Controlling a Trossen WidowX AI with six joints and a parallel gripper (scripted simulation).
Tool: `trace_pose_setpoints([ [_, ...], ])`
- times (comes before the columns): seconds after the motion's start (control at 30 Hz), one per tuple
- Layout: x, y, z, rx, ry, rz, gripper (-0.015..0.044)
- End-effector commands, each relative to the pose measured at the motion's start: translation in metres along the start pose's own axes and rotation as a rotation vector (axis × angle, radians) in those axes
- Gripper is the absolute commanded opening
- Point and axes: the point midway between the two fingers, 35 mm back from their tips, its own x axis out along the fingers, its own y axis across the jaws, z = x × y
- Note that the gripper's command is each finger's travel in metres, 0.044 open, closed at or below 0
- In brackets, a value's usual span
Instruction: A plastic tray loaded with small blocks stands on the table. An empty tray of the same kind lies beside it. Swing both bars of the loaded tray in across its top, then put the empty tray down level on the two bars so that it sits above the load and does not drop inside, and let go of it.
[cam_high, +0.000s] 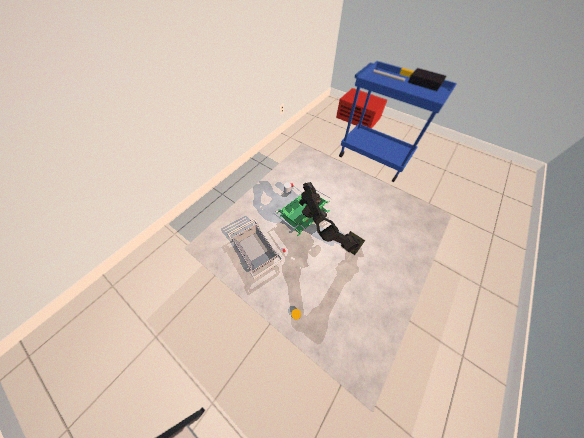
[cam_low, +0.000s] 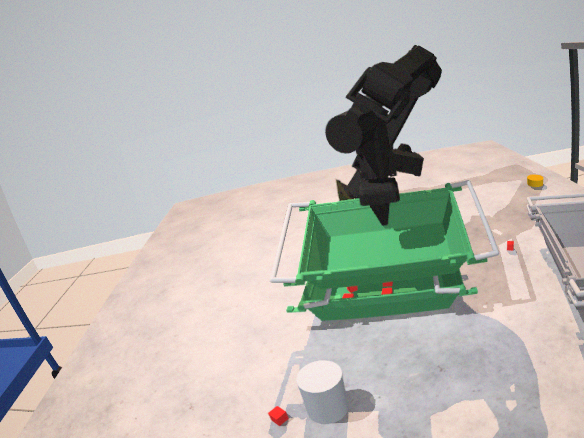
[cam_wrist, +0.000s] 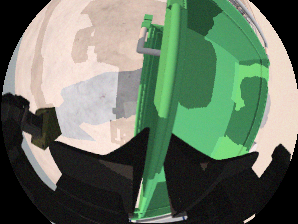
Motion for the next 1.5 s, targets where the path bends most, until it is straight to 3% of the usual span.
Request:
trace_pose_setpoints([
  [0.0, 0.004, 0.005, -0.001, 0.016, 0.001, 0.020, 0.0000],
  [1.47, 0.011, 0.007, -0.002, 0.016, 0.001, 0.020, 0.0000],
])
